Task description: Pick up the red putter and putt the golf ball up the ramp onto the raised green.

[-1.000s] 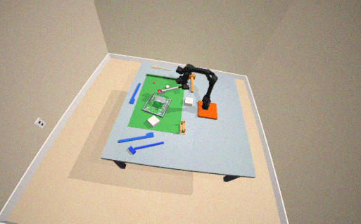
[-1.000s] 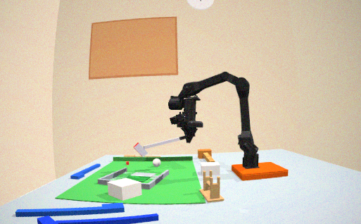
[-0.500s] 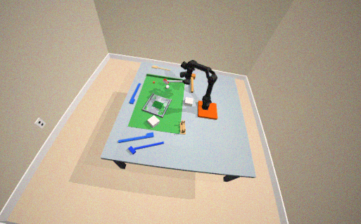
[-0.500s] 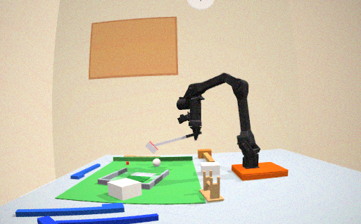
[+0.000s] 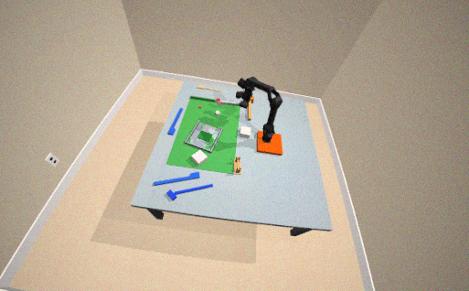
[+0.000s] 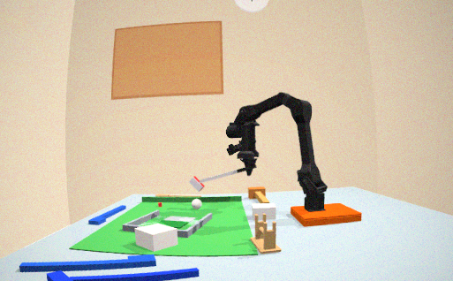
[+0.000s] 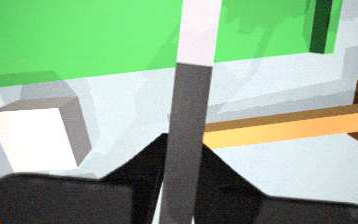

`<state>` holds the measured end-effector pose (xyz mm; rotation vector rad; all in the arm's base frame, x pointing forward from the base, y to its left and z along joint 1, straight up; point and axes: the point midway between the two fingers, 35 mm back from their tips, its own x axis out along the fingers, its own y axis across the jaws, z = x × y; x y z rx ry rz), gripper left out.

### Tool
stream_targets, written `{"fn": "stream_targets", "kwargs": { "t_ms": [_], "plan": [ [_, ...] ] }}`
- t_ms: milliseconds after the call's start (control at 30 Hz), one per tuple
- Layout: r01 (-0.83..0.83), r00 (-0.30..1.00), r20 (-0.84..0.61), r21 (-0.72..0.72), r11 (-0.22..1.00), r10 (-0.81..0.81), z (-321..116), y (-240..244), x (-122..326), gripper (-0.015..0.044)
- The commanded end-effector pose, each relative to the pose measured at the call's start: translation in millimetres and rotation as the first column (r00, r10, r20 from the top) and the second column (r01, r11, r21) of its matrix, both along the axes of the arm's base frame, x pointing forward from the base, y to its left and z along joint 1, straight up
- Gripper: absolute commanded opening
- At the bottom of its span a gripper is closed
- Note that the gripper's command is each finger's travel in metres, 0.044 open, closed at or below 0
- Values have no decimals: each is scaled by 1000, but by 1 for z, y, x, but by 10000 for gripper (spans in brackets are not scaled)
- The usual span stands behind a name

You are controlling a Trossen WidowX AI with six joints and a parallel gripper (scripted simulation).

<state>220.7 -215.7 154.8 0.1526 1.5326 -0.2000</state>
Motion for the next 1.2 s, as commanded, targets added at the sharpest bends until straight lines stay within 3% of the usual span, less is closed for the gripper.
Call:
{"fn": "stream_targets", "kwargs": {
  "t_ms": [0, 1167],
  "plan": [
    [8, 1000, -6, 1, 1000, -8, -14, -1, -1, 0],
    [4, 1000, -6, 4, 1000, -4, -61, -1, 0, 0]
  ]
}}
